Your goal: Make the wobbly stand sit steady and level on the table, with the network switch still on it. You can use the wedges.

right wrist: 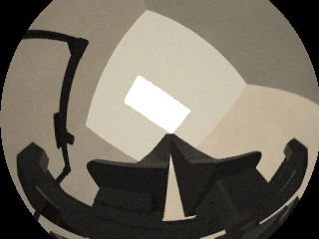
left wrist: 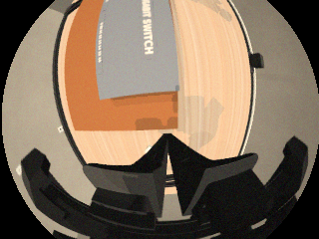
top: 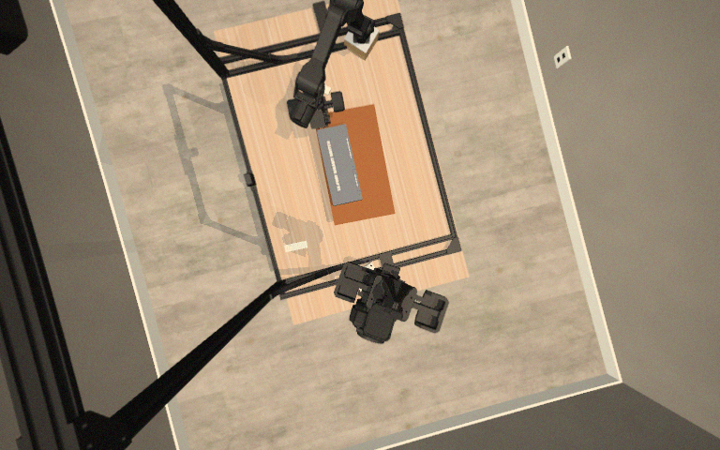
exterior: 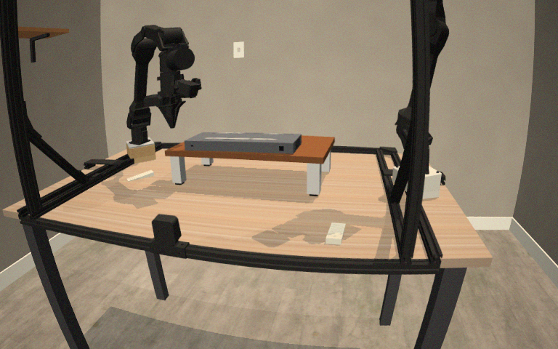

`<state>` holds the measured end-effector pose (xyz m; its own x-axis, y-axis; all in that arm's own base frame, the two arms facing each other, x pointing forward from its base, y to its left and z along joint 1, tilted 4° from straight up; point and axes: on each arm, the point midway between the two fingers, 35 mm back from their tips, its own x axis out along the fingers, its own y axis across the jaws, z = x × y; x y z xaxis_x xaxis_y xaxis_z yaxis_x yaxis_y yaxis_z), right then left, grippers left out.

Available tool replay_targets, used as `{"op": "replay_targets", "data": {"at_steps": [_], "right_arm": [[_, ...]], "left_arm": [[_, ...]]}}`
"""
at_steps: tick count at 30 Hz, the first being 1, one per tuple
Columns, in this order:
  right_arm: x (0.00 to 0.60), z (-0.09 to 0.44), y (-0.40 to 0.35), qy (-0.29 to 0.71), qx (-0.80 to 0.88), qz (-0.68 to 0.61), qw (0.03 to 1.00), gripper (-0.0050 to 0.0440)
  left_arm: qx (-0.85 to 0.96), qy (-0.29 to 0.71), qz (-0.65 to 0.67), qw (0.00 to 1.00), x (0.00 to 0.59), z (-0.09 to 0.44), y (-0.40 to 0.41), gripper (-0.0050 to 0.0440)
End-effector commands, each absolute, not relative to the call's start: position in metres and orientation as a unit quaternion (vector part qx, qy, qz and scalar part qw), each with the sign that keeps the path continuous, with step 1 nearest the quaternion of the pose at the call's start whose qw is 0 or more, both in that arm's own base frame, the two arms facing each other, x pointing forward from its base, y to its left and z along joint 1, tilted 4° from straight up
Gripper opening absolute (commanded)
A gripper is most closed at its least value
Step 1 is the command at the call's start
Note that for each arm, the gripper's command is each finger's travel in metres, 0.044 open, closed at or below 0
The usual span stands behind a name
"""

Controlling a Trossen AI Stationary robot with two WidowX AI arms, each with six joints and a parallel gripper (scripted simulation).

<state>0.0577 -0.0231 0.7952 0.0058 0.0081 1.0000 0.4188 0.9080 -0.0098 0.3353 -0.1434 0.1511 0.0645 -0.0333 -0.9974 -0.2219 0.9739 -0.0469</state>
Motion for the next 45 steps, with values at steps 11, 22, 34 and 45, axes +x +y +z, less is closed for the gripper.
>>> {"op": "replay_targets", "data": {"at_steps": [11,22,34,45], "right_arm": [[0.019,0.802,-0.003,-0.748,-0.077,-0.066,0.656,0.0],[0.018,0.804,0.007,-0.743,0.131,0.114,0.646,0.0],[0.018,0.803,0.006,-0.744,0.125,0.113,0.647,0.0],[0.071,0.799,0.025,-0.682,0.123,0.131,0.709,0.0]], "left_arm": [[-0.094,0.681,0.065,0.724,0.335,0.151,-0.143,0.0],[-0.094,0.681,0.065,0.724,0.335,0.151,-0.143,0.0],[-0.094,0.681,0.065,0.723,0.335,0.151,-0.143,0.0],[-0.094,0.681,0.065,0.723,0.335,0.151,-0.143,0.0]]}}
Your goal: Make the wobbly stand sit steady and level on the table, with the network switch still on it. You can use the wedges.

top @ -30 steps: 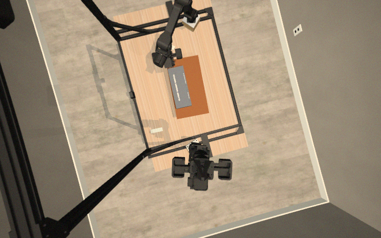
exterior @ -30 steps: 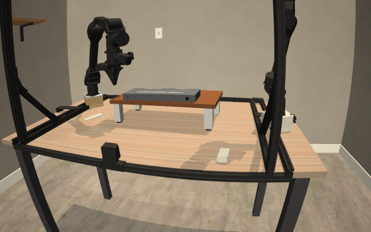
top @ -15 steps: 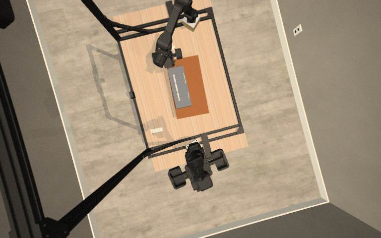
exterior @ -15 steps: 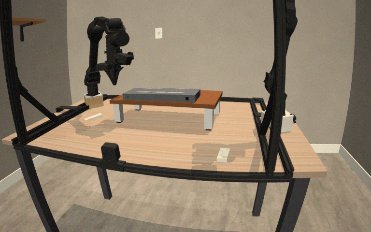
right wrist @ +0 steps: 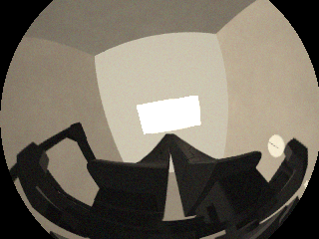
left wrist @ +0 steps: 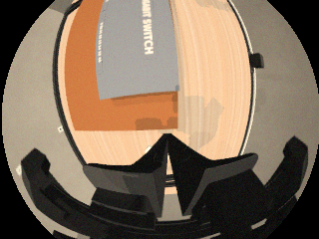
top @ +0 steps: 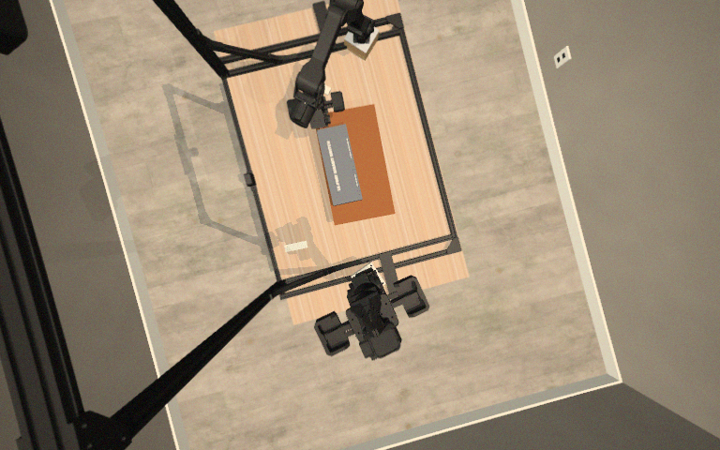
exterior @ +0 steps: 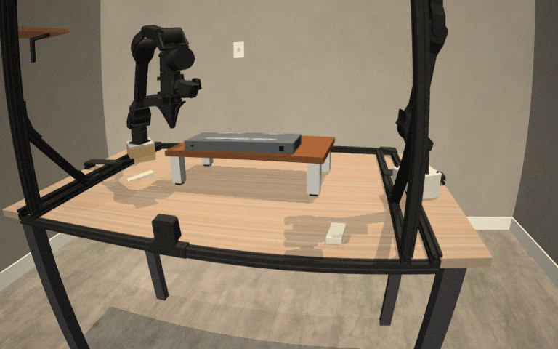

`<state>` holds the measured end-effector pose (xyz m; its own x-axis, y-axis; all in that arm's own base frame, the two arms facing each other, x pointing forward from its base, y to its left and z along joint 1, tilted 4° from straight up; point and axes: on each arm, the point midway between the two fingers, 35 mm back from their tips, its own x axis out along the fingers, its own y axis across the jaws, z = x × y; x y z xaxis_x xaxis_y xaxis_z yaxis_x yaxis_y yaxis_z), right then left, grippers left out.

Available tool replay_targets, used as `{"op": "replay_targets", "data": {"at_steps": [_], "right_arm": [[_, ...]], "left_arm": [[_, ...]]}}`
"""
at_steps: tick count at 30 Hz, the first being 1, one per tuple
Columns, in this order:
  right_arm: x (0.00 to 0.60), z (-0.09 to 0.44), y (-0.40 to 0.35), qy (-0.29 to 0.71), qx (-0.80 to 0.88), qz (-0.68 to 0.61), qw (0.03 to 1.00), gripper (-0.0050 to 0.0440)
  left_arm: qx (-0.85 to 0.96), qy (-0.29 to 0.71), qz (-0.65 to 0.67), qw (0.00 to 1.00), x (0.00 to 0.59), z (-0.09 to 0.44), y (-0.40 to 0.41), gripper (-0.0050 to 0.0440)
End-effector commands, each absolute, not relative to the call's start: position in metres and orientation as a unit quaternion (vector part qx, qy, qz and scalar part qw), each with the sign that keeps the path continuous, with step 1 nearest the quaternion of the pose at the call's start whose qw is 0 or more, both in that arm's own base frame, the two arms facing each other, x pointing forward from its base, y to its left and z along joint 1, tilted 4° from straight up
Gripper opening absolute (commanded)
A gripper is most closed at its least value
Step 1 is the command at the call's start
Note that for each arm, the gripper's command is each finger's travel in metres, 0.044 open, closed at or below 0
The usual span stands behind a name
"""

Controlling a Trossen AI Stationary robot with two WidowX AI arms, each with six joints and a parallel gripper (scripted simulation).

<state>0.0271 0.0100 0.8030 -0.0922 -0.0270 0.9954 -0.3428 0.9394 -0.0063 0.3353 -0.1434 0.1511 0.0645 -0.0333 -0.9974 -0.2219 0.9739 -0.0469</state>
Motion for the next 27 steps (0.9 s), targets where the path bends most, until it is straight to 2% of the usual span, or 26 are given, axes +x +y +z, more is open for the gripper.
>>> {"op": "replay_targets", "data": {"at_steps": [1,8,9,15,25,27], "right_arm": [[0.088,0.796,0.03,-0.66,0.121,0.135,0.729,0.0],[0.194,0.754,0.067,-0.493,0.11,0.16,0.848,0.0],[0.203,0.75,0.07,-0.493,0.11,0.16,0.848,0.0],[0.205,0.748,0.071,-0.488,0.109,0.16,0.851,0.0],[0.319,0.638,0.112,-0.236,0.09,0.176,0.951,0.0],[0.323,0.633,0.113,-0.236,0.09,0.176,0.951,0.0]], "left_arm": [[-0.094,0.681,0.065,0.723,0.335,0.151,-0.143,0.0],[-0.094,0.681,0.065,0.723,0.335,0.151,-0.143,0.0],[-0.094,0.681,0.065,0.723,0.335,0.151,-0.143,0.0],[-0.094,0.681,0.065,0.723,0.335,0.151,-0.143,0.0],[-0.094,0.681,0.065,0.723,0.335,0.151,-0.143,0.0],[-0.094,0.681,0.065,0.723,0.335,0.151,-0.143,0.0]]}}
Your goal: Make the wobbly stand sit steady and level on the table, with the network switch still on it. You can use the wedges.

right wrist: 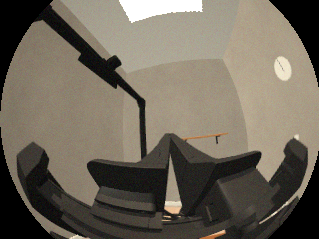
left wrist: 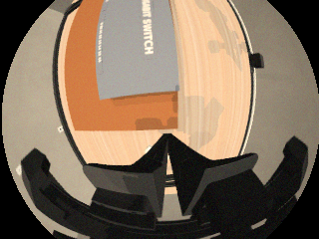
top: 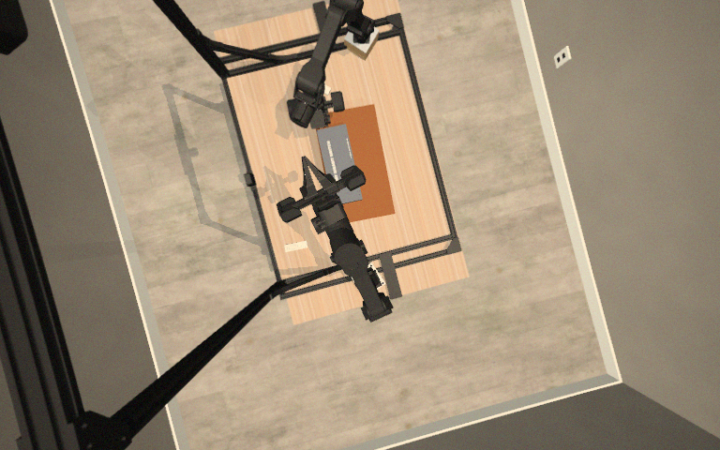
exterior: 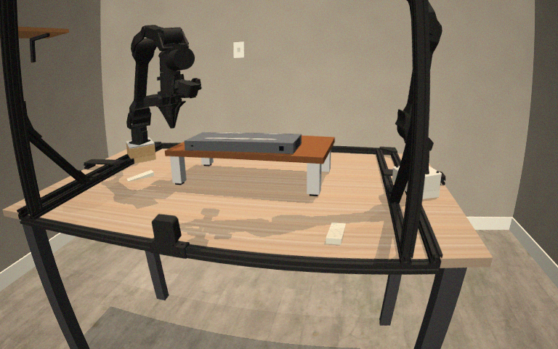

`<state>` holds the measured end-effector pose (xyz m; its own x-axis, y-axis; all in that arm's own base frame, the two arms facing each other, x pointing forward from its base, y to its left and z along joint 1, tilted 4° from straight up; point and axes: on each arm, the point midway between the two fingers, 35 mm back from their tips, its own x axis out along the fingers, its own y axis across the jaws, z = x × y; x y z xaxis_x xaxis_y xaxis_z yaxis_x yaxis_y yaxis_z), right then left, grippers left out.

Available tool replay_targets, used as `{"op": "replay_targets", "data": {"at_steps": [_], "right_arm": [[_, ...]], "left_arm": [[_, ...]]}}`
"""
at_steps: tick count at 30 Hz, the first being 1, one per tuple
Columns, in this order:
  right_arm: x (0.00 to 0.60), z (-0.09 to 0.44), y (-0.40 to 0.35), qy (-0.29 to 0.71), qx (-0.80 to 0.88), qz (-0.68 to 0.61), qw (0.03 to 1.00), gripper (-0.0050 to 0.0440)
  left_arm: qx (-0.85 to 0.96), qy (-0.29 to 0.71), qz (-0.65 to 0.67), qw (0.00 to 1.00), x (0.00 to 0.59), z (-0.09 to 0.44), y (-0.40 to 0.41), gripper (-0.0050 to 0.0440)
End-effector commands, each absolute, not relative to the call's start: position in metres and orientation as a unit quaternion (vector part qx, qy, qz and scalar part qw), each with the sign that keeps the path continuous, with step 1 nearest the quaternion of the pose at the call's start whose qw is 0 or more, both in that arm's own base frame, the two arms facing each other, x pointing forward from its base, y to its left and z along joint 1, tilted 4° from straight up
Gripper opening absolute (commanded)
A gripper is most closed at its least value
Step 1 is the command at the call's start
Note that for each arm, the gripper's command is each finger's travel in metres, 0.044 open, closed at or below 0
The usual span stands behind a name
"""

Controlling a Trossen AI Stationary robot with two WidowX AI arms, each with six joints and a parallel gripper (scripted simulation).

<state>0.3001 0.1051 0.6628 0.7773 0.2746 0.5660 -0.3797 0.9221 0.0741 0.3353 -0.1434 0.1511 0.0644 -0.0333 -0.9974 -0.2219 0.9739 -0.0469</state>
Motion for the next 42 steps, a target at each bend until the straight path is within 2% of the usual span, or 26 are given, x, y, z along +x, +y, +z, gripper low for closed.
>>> {"op": "replay_targets", "data": {"at_steps": [1,5,15,22,32,39,42], "right_arm": [[0.323,0.633,0.113,-0.236,0.09,0.176,0.951,0.0],[0.324,0.633,0.113,-0.232,0.088,0.176,0.953,0.0],[0.38,0.487,0.135,0.026,0.065,0.17,0.983,0.0],[0.38,0.487,0.135,0.03,0.063,0.169,0.983,0.0],[0.375,0.341,0.135,0.28,0.036,0.144,0.949,0.0],[0.373,0.342,0.134,0.282,0.034,0.143,0.948,0.0],[0.361,0.302,0.13,0.354,0.026,0.132,0.926,0.0]], "left_arm": [[-0.094,0.681,0.065,0.723,0.335,0.151,-0.143,0.0],[-0.094,0.681,0.065,0.723,0.335,0.151,-0.143,0.0],[-0.094,0.681,0.065,0.723,0.335,0.151,-0.143,0.0],[-0.094,0.681,0.065,0.723,0.335,0.151,-0.143,0.0],[-0.094,0.681,0.065,0.723,0.335,0.151,-0.143,0.0],[-0.094,0.681,0.065,0.723,0.335,0.151,-0.143,0.0],[-0.094,0.681,0.065,0.723,0.335,0.151,-0.143,0.0]]}}
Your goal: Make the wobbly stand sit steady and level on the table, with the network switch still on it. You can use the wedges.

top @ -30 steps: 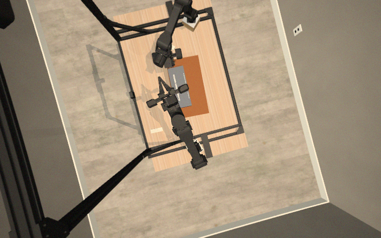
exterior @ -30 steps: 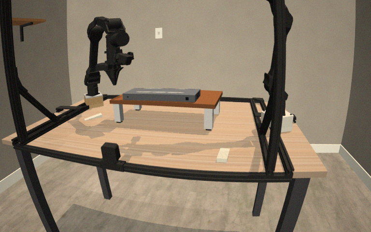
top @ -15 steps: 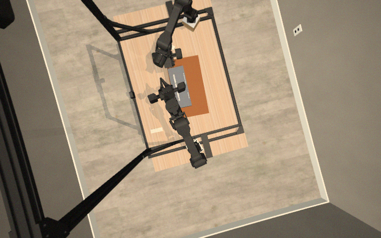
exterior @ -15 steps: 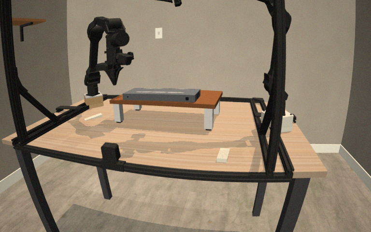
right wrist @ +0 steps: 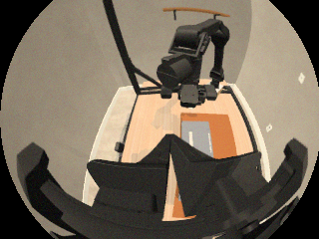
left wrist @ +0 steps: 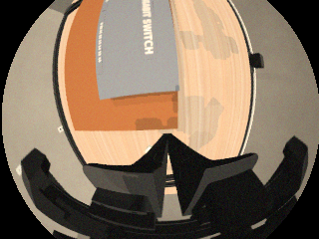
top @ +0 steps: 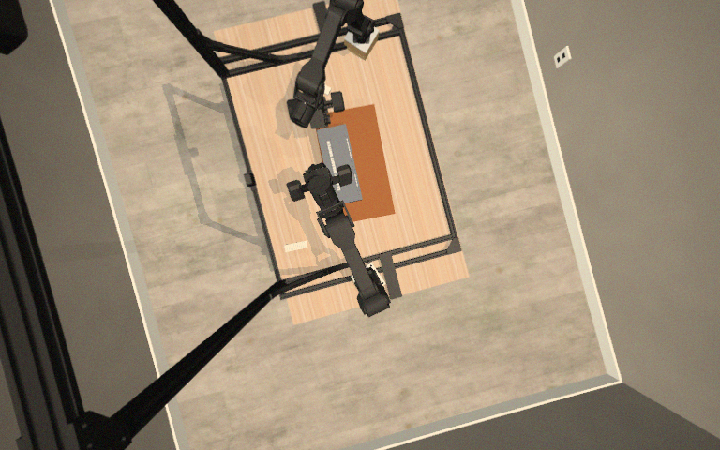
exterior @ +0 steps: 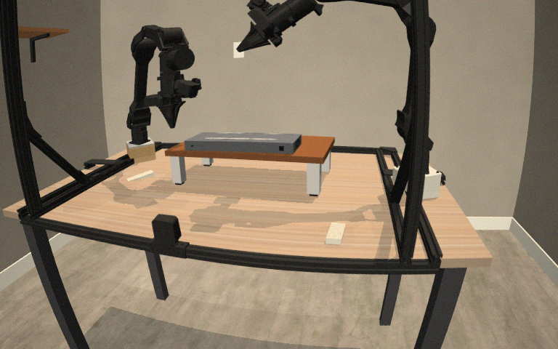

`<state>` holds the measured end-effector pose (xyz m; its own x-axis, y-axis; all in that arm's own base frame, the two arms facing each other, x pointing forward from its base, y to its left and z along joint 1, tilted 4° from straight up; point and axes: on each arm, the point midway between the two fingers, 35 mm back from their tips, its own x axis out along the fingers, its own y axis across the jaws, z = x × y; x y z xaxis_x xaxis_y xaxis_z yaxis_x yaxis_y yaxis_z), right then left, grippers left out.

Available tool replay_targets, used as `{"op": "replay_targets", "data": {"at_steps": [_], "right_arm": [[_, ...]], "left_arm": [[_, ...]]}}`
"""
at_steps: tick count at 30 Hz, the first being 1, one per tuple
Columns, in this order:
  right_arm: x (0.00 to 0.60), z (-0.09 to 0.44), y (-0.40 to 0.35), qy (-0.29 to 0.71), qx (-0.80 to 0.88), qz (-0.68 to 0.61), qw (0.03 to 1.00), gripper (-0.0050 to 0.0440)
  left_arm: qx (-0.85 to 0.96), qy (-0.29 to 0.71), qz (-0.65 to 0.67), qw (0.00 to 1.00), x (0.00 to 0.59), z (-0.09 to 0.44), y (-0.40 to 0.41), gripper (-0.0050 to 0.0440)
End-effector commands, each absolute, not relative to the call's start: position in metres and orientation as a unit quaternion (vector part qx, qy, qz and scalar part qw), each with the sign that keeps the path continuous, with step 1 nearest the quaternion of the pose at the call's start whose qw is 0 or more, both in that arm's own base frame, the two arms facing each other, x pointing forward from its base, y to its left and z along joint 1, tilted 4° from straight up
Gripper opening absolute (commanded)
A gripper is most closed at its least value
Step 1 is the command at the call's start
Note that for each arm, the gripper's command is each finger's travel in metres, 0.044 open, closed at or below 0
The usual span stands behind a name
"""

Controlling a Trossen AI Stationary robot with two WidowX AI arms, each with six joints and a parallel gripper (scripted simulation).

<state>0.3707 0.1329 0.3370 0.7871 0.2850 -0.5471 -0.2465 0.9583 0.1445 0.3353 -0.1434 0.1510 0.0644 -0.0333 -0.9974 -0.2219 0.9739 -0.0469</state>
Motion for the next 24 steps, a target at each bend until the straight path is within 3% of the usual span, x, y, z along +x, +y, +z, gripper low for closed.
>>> {"op": "replay_targets", "data": {"at_steps": [1,7,14,24], "right_arm": [[0.356,0.289,0.129,0.378,0.023,0.127,0.917,0.0],[0.317,0.22,0.116,0.513,0.003,0.099,0.853,0.0],[0.316,0.224,0.115,0.511,0.002,0.099,0.854,0.0],[0.24,0.151,0.089,0.685,-0.028,0.048,0.726,0.0]], "left_arm": [[-0.094,0.681,0.065,0.723,0.335,0.151,-0.143,0.0],[-0.094,0.681,0.065,0.723,0.335,0.151,-0.143,0.0],[-0.094,0.681,0.065,0.723,0.335,0.151,-0.143,0.0],[-0.094,0.681,0.065,0.723,0.335,0.151,-0.143,0.0]]}}
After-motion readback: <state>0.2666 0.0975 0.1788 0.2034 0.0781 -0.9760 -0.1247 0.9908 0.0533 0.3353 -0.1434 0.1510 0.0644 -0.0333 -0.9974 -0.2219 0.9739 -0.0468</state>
